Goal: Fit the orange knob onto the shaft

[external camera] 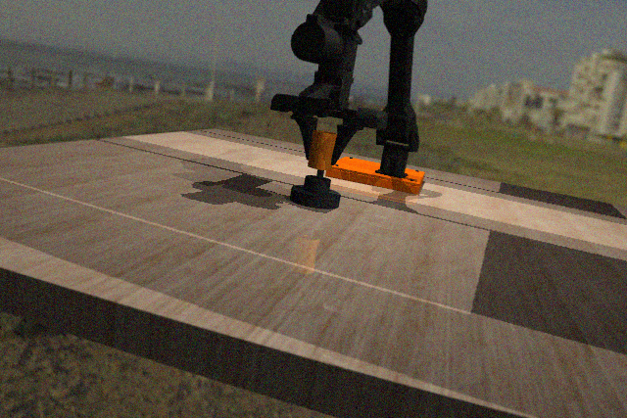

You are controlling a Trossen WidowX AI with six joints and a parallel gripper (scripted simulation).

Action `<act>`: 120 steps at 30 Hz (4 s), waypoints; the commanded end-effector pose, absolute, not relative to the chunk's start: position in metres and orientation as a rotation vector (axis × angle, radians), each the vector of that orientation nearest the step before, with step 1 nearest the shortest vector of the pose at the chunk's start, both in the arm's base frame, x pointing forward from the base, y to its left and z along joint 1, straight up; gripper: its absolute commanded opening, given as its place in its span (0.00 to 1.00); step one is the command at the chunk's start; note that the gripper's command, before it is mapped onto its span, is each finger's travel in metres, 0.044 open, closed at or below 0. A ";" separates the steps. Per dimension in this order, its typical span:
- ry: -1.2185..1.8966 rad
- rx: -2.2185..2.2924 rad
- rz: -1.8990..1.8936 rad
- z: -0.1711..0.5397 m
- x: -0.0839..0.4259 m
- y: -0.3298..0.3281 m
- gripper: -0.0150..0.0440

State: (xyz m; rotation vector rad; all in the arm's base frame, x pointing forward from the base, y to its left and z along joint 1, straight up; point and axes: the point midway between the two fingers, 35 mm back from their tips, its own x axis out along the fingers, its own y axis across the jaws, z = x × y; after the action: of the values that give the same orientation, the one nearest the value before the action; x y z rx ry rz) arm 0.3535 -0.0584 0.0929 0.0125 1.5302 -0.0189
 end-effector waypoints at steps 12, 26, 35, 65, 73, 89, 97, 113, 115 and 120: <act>1.529 0.018 -0.018 0.091 0.350 -0.058 0.25; 1.529 -0.024 0.023 0.097 0.349 -0.057 0.25; 1.524 -0.149 0.142 0.096 0.354 -0.058 0.25; 1.508 -0.307 0.294 0.097 0.350 -0.058 0.25; 1.507 -0.315 0.302 0.097 0.348 -0.058 0.25; 1.507 -0.315 0.302 0.097 0.356 -0.059 0.25; 1.507 -0.315 0.302 0.093 0.356 -0.059 0.25; 1.507 -0.315 0.302 0.091 0.350 -0.058 0.25; 1.507 -0.315 0.302 0.092 0.349 -0.058 0.25; 1.507 -0.315 0.302 0.096 0.348 -0.057 0.25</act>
State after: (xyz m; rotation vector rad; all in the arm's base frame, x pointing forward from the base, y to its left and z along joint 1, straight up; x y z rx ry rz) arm 0.3482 -0.0581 0.0929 -0.3144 1.5133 0.2983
